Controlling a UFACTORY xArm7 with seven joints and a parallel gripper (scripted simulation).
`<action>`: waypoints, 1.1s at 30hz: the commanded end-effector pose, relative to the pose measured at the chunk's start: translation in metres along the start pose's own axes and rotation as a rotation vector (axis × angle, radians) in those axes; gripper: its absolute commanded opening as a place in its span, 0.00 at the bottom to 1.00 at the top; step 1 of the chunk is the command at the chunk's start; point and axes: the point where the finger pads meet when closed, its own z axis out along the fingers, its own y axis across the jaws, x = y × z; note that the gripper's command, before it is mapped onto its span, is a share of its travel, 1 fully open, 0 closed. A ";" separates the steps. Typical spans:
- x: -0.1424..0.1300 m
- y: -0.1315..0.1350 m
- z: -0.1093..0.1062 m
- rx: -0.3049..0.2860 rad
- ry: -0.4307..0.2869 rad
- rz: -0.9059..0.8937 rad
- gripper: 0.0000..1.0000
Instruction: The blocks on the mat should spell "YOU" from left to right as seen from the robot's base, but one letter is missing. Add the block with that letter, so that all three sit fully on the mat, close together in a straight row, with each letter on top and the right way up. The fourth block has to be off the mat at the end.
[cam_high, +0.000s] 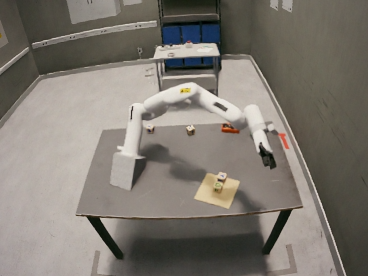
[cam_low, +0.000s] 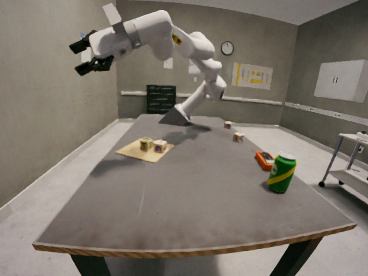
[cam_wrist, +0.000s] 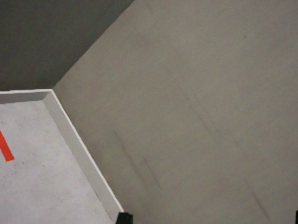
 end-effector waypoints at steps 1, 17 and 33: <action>0.002 0.000 -0.004 0.000 0.002 0.000 1.00; -0.025 -0.088 -0.108 0.090 -0.130 -0.104 1.00; -0.123 -0.169 -0.250 0.198 -0.299 -0.275 1.00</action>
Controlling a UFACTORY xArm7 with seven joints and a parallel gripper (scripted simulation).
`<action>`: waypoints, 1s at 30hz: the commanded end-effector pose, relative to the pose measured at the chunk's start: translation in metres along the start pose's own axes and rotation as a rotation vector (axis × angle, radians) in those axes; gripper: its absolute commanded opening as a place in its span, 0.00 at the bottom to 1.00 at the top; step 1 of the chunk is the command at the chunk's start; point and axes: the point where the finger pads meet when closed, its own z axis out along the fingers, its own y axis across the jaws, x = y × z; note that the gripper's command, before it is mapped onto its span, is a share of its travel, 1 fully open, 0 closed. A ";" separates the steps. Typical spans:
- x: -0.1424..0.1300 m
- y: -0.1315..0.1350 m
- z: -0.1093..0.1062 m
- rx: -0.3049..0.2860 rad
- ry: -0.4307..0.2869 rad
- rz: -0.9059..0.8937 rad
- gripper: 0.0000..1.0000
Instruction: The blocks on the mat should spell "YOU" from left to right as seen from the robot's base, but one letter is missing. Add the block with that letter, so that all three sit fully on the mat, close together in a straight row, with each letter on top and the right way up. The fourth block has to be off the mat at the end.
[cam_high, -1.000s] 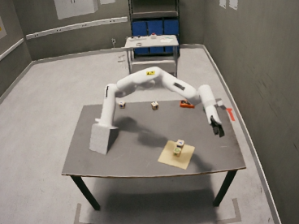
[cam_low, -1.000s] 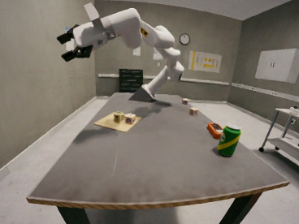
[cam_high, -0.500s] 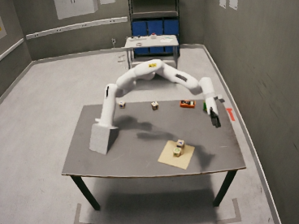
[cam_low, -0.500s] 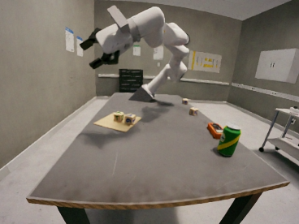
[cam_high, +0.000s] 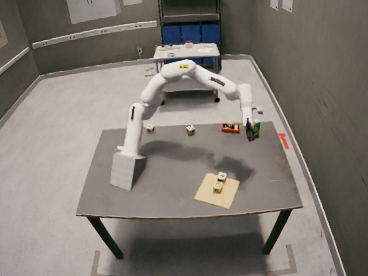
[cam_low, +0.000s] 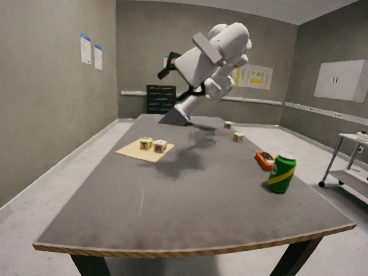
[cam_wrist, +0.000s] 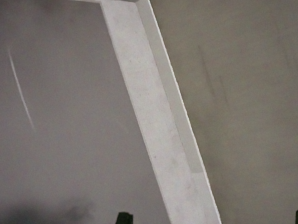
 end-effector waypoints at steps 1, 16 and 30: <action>-0.042 -0.030 -0.032 0.028 -0.039 -0.046 1.00; -0.205 -0.107 -0.100 0.102 -0.210 -0.246 1.00; -0.321 -0.184 -0.160 0.159 -0.220 -0.310 1.00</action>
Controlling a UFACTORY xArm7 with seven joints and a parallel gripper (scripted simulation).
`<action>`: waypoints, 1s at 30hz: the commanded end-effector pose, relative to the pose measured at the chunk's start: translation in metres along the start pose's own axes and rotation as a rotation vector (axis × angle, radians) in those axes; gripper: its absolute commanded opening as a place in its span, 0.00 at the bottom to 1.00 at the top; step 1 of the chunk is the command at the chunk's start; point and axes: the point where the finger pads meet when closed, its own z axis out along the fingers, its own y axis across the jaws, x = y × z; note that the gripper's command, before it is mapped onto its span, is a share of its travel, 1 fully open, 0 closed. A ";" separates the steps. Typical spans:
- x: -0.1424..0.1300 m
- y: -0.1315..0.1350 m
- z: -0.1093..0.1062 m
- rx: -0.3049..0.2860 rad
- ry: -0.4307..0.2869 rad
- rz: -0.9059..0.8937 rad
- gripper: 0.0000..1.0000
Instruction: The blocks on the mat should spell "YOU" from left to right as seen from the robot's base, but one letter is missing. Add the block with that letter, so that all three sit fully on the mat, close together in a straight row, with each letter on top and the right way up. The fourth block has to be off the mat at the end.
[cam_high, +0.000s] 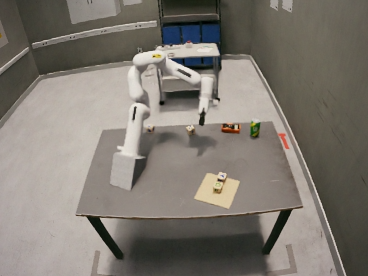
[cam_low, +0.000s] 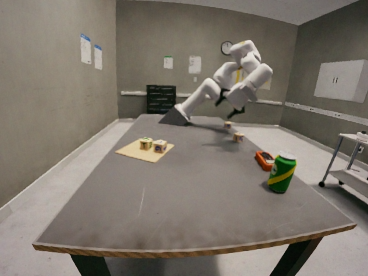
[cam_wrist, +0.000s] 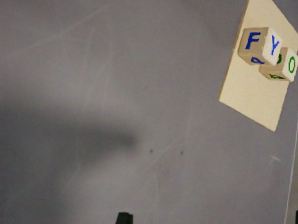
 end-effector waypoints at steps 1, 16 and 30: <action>-0.014 -0.026 -0.012 0.012 0.028 0.008 1.00; -0.158 -0.167 -0.048 0.124 0.145 0.047 1.00; -0.305 -0.201 -0.046 0.284 0.205 0.135 1.00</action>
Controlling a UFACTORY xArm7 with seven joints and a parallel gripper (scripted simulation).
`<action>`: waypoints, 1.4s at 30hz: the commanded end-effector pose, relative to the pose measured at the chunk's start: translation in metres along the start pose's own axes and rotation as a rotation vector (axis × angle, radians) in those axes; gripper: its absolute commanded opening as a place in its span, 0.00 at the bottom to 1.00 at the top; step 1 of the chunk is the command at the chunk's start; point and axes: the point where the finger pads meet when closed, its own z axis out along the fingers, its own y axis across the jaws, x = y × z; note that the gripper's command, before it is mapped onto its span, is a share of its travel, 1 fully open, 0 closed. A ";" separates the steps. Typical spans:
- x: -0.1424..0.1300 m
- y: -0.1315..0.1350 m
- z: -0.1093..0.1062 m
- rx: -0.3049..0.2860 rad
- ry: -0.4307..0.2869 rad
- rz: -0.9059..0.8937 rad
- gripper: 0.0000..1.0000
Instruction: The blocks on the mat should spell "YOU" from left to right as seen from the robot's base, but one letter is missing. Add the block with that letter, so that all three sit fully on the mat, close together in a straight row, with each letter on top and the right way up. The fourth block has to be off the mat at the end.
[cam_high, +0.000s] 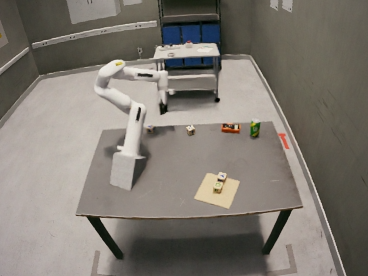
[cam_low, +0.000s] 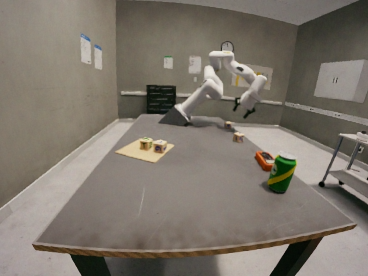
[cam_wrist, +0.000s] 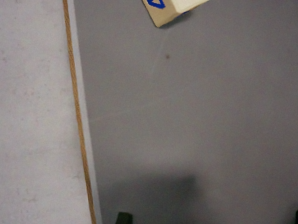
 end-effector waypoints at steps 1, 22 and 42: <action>-0.057 0.002 -0.010 0.078 0.036 0.054 1.00; -0.167 0.046 -0.005 0.386 -0.073 0.356 1.00; -0.177 0.051 -0.004 0.443 -0.139 0.438 1.00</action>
